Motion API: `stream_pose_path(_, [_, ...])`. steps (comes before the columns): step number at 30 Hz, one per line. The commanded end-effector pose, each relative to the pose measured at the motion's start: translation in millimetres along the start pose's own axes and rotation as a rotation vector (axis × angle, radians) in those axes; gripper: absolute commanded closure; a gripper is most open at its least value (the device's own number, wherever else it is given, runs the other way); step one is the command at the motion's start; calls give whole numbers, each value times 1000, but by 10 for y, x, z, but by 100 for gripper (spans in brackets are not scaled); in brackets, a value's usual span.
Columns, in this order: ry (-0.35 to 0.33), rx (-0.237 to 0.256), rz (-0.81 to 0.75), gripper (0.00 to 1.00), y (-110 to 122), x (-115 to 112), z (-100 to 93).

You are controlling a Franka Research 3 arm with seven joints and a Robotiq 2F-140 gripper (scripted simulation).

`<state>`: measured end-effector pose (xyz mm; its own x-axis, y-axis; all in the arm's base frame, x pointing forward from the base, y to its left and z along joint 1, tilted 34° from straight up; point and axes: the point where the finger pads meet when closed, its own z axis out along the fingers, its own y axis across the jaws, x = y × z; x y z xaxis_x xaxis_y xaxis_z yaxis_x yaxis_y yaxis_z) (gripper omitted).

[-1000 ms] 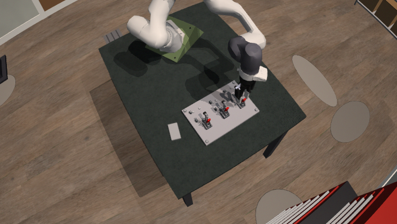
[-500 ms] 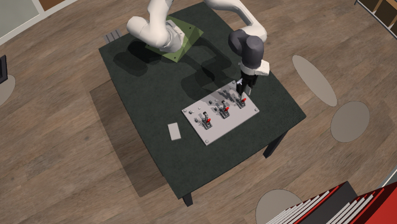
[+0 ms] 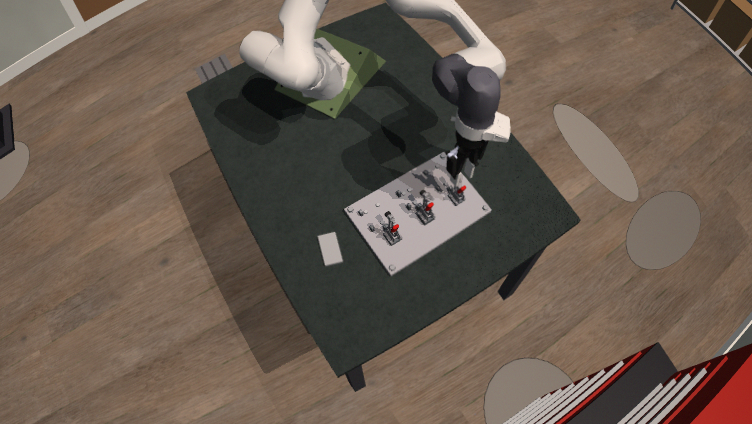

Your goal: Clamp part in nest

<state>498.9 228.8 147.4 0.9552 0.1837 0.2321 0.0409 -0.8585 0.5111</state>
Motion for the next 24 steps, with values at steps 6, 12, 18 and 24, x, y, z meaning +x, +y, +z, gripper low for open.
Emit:
stream_pose_path(6, [-2, -2, 3, 42, 2, -7, -13])
stream_pose_path(12, [-2, -2, 3, 42, 2, -7, -99])
stream_pose_path(18, [-2, -2, 3, 42, 1, -6, -349])
stream_pose_path(24, [-2, -2, 3, 42, 1, -6, -515])
